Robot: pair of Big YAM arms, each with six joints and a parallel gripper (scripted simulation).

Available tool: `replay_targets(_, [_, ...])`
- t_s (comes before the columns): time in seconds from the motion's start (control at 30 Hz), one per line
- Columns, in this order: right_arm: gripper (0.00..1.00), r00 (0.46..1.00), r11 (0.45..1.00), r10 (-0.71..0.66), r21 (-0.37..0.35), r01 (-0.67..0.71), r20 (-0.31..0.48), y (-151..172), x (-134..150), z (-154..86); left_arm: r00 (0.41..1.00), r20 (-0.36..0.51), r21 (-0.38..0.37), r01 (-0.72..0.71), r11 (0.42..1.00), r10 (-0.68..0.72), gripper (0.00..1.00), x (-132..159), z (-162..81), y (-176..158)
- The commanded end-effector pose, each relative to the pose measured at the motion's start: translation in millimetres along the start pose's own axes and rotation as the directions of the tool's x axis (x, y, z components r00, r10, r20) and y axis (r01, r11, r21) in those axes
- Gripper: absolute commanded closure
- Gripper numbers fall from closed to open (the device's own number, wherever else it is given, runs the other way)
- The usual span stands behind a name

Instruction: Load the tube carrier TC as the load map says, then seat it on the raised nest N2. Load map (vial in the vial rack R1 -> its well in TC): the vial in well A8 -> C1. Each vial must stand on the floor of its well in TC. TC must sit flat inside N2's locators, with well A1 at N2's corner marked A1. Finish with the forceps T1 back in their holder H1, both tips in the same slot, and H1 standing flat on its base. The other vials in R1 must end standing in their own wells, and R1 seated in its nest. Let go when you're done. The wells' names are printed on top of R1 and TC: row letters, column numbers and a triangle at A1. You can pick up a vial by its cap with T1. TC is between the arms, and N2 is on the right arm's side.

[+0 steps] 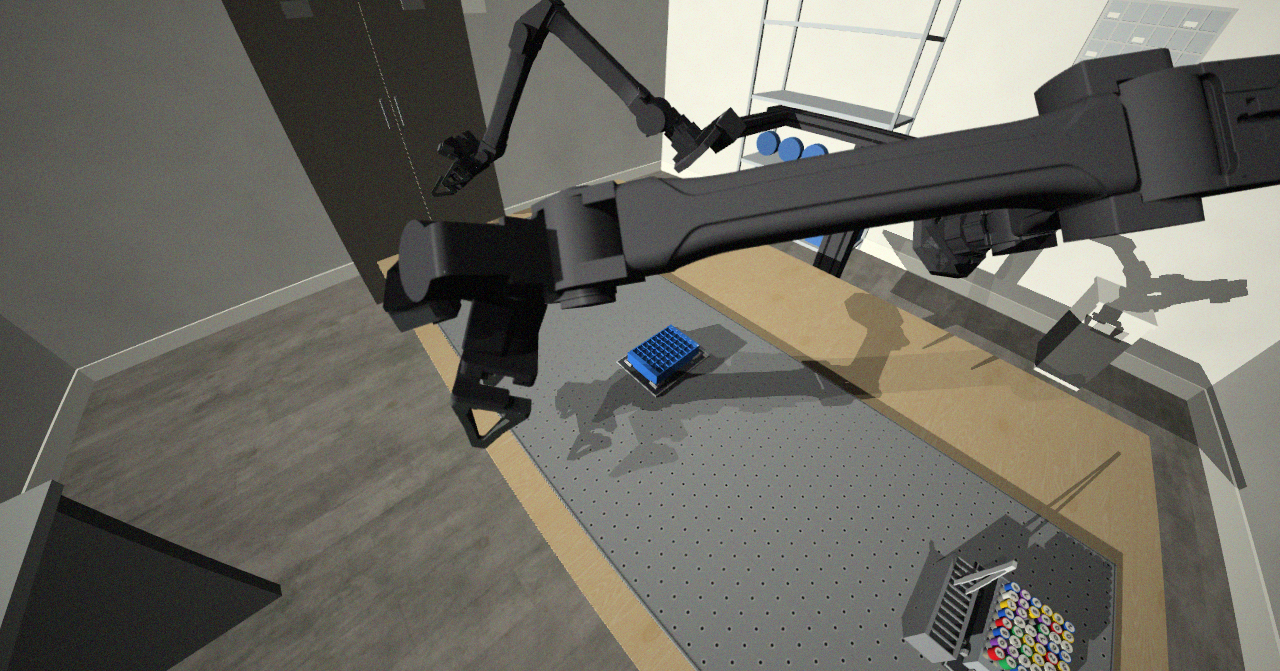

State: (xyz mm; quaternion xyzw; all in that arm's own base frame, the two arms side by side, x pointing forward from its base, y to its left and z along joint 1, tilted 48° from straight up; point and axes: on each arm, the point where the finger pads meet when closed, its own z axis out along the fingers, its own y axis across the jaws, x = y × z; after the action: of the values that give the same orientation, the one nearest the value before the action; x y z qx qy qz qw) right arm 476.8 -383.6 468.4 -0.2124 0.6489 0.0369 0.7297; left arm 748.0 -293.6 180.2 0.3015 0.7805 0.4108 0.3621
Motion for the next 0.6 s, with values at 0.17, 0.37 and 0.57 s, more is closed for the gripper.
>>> replay_targets(0.17, [0.00, 1.000, 1.000, -0.013, 0.000, 0.013, 0.004, 1, -7, 0, 1.000, 0.012, -0.002, 0.006, 1.000, -0.006, 0.00, -6, -7, 3])
replay_targets(0.37, [0.00, 1.000, 1.000, -0.013, 0.000, 0.013, 0.004, 1, -7, 0, 1.000, 0.012, -0.002, 0.006, 1.000, -0.006, 0.00, -6, -7, 3])
replay_targets(0.57, [0.00, 0.999, 0.999, -0.032, 0.000, 0.032, 0.009, -2, -15, 0, 0.997, 0.016, -0.016, 0.082, 0.996, -0.082, 0.76, -13, -12, 40])
